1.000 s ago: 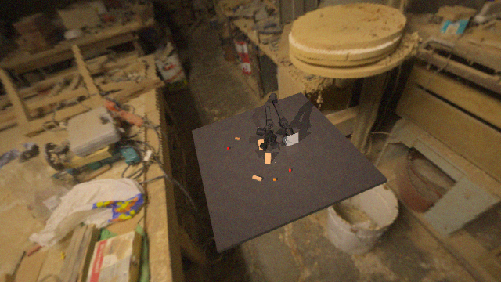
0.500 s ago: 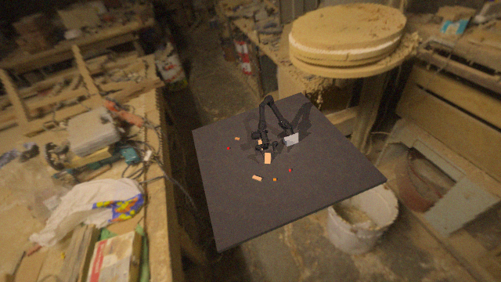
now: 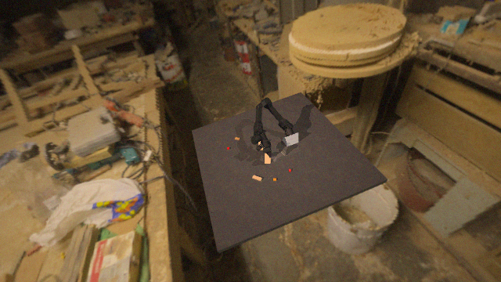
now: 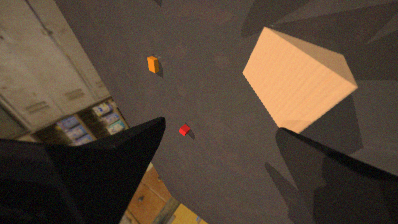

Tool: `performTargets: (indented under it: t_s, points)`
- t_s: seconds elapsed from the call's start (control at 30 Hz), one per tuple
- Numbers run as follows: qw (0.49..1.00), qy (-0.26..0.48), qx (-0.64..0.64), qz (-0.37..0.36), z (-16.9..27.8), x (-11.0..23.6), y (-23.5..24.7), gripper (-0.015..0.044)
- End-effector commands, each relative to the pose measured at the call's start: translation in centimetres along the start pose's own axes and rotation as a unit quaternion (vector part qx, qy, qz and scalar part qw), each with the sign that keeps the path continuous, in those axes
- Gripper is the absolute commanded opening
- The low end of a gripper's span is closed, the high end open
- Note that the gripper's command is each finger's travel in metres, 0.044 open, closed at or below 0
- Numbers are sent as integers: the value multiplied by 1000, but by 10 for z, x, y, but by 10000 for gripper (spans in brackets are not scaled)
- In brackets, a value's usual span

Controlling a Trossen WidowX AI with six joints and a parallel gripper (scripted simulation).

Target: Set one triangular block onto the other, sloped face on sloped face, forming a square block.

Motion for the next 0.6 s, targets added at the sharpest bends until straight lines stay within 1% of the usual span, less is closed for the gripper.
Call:
performTargets:
  t_s: [0.0,0.03,0.1,0.57]
  points:
    - [810,-5,527,258,21,16,43,440]
    - [785,1,556,271,22,17,45,440]
    - [770,5,573,281,23,18,47,440]
    - [770,5,573,281,23,18,47,440]
Point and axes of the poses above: the point midway between the two fingers, 35 mm back from their tips, its own x axis back along the fingers, its own y axis across the jaws, z = x × y, the point moved 10 cm from there along x, back along the fingers, and after that the axes turned 11 degrees about -x, right-handed, at the moved point
